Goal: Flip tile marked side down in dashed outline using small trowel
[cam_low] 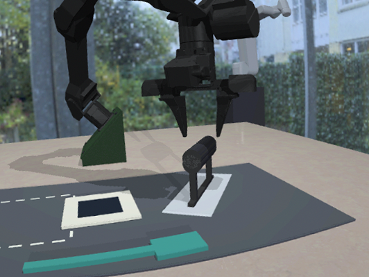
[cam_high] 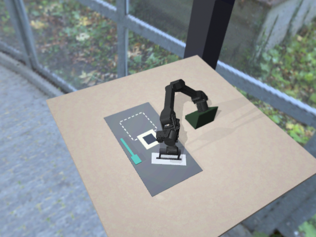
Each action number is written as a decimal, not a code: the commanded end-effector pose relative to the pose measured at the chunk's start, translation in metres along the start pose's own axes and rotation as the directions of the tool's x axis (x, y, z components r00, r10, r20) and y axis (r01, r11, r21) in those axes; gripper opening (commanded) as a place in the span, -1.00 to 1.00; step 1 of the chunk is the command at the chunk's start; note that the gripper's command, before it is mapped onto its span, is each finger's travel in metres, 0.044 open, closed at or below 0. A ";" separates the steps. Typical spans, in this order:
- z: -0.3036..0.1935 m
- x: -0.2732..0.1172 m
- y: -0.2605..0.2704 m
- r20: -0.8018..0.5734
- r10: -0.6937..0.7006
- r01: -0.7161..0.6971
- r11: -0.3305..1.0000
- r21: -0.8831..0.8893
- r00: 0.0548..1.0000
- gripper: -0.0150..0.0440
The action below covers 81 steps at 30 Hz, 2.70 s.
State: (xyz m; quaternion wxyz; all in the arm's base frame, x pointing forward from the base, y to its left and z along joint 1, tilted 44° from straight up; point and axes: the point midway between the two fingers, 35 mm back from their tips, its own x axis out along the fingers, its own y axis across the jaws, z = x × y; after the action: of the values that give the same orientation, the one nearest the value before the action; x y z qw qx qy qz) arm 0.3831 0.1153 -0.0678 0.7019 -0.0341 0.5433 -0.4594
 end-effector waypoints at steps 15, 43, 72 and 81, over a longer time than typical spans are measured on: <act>-0.001 0.031 -0.002 0.003 -0.007 0.007 1.000 -0.008 1.000 0.42; -0.001 0.035 -0.002 0.003 -0.007 0.008 1.000 -0.008 1.000 -0.05; -0.001 0.035 -0.002 0.003 -0.008 0.005 0.830 0.558 1.000 -0.05; -0.001 0.035 -0.002 0.003 -0.008 0.005 0.830 0.558 1.000 0.22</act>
State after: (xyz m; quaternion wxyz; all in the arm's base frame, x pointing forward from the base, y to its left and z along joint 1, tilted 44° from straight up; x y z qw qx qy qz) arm 0.3806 0.0910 -0.0923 0.6824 0.1659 0.3860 -0.5982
